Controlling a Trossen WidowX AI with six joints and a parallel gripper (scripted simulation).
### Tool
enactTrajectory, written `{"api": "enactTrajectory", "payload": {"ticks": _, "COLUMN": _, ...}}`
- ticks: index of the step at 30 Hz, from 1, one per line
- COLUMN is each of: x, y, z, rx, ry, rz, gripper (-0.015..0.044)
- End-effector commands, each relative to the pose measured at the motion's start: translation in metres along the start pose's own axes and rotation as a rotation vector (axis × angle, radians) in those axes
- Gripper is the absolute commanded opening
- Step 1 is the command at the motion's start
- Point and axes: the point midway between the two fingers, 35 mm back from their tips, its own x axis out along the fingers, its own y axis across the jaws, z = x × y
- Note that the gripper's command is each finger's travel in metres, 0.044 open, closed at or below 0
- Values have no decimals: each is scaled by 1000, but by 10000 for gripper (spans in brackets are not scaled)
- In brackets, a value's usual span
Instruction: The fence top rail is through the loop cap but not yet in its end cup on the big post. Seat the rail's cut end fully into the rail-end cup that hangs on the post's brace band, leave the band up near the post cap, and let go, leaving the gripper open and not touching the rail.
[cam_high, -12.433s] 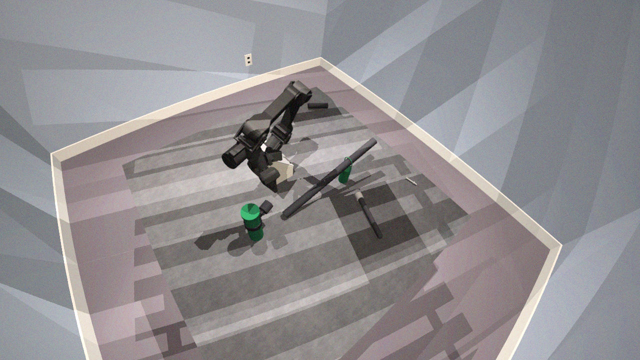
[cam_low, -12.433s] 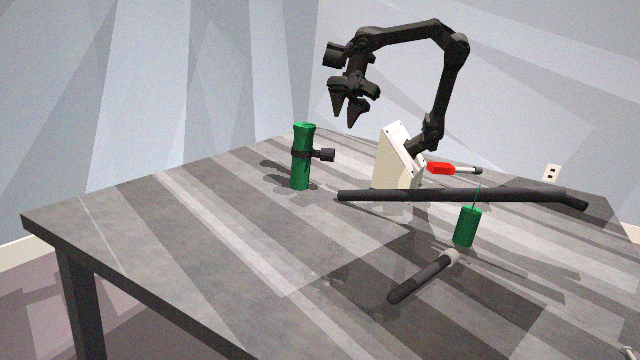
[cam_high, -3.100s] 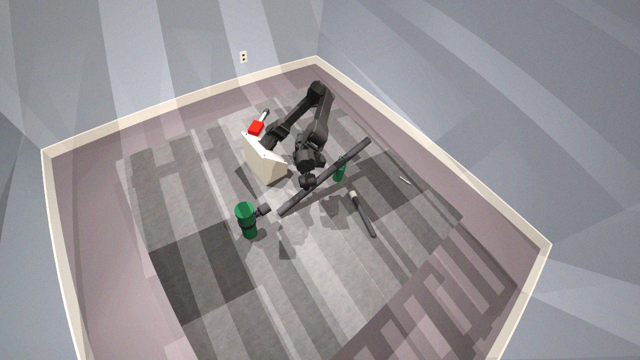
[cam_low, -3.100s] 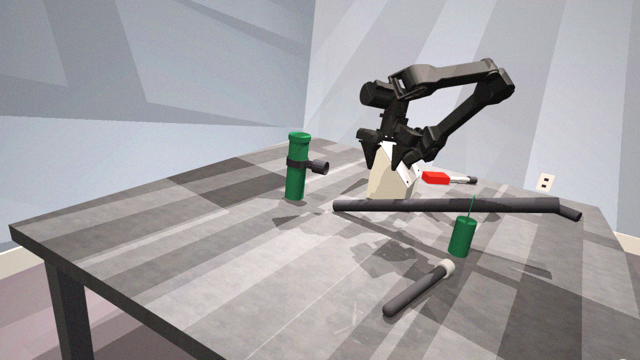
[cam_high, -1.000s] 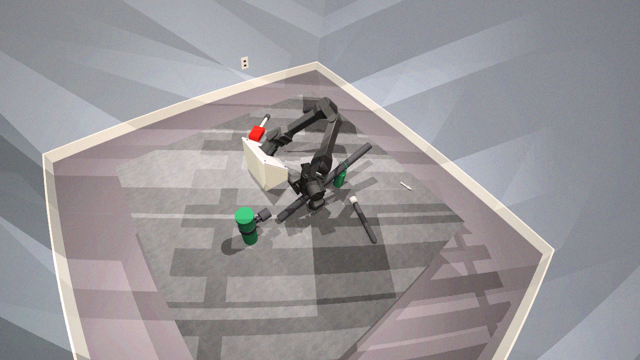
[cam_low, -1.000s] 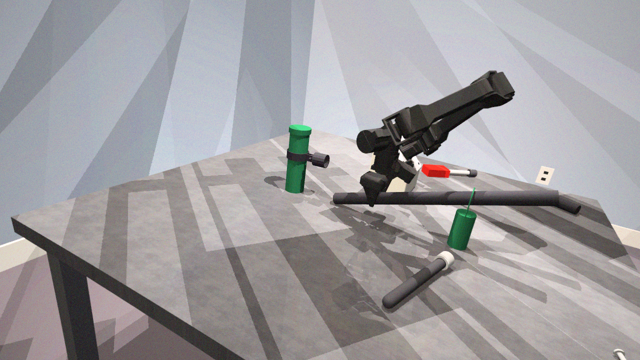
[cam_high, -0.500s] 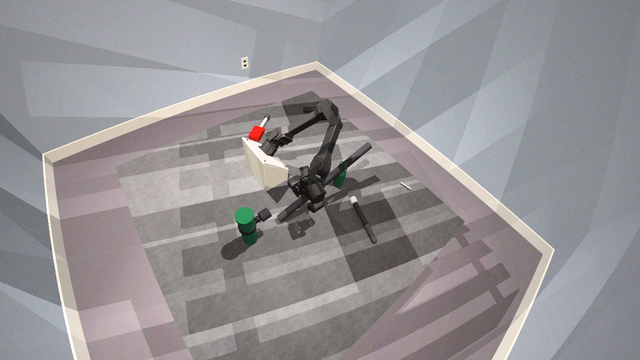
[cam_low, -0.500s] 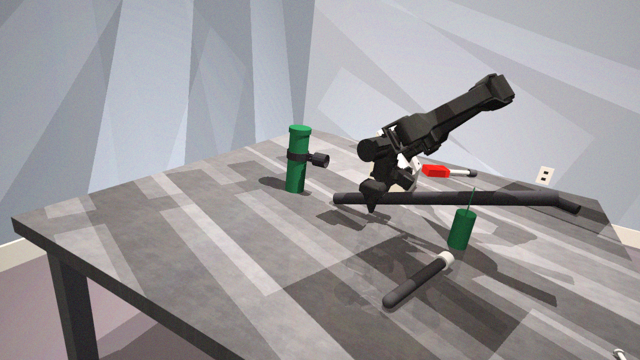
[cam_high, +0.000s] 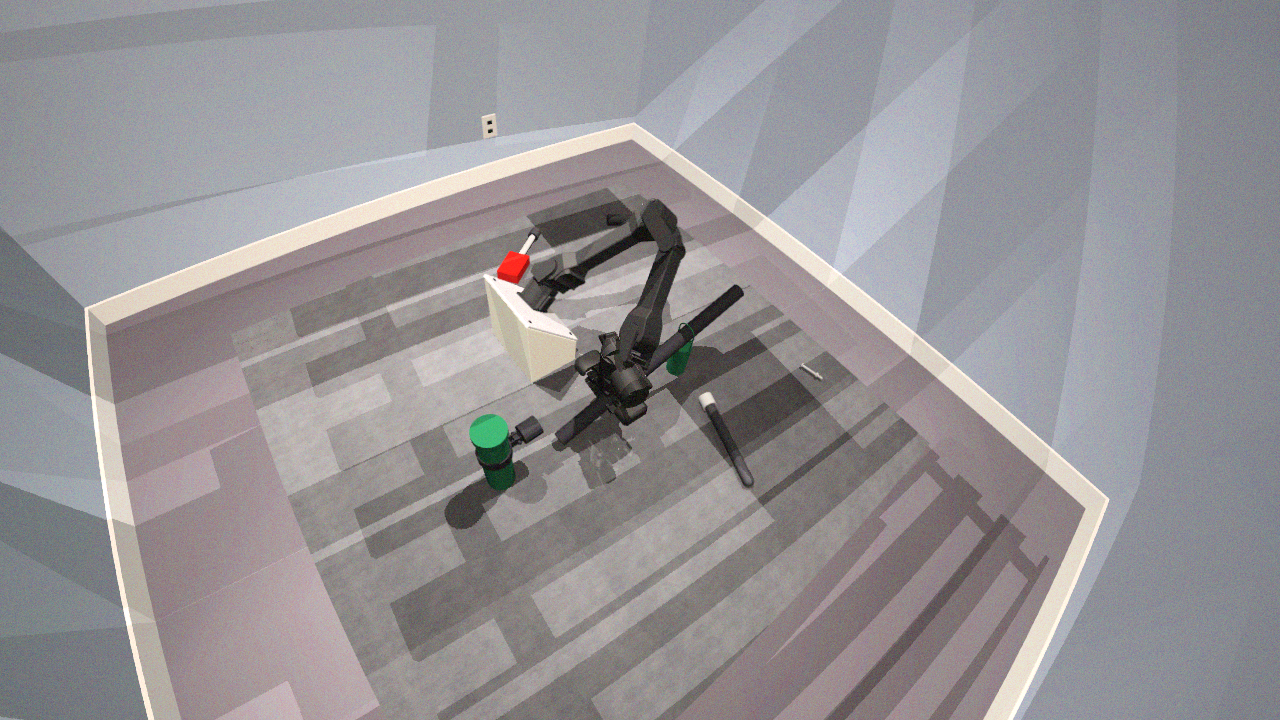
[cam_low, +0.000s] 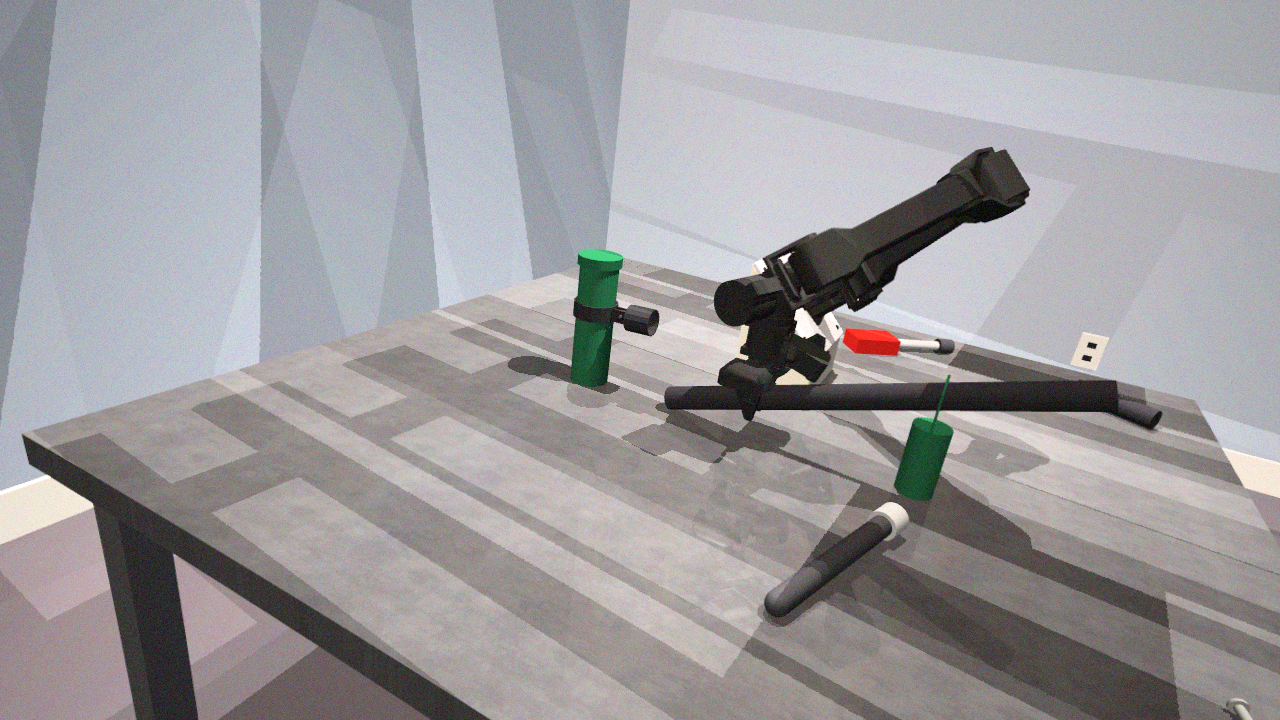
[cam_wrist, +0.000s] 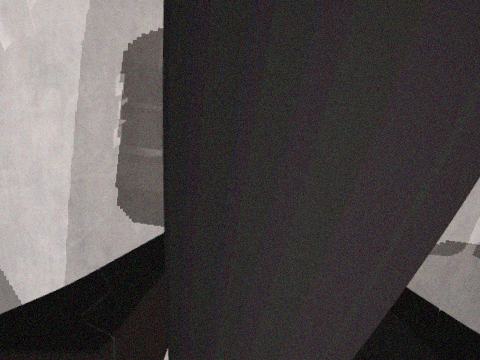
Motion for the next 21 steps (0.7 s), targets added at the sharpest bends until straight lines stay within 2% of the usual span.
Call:
{"api": "enactTrajectory", "payload": {"ticks": 1, "x": 0, "y": -2, "z": 1, "rx": -4, "ry": -4, "rz": -7, "gripper": 137}}
{"api": "enactTrajectory", "payload": {"ticks": 4, "x": 0, "y": -2, "z": 1, "rx": -4, "ry": -4, "rz": -7, "gripper": 117}}
{"api": "enactTrajectory", "payload": {"ticks": 9, "x": -5, "y": 0, "z": 0, "rx": -4, "ry": -4, "rz": -7, "gripper": 0}}
{"api": "enactTrajectory", "payload": {"ticks": 14, "x": -13, "y": 0, "z": -4, "rx": -2, "ry": 36, "rz": -8, "gripper": 0}}
{"api": "enactTrajectory", "payload": {"ticks": 21, "x": -53, "y": 3, "z": -17, "rx": 13, "ry": 215, "rz": -4, "gripper": 0}}
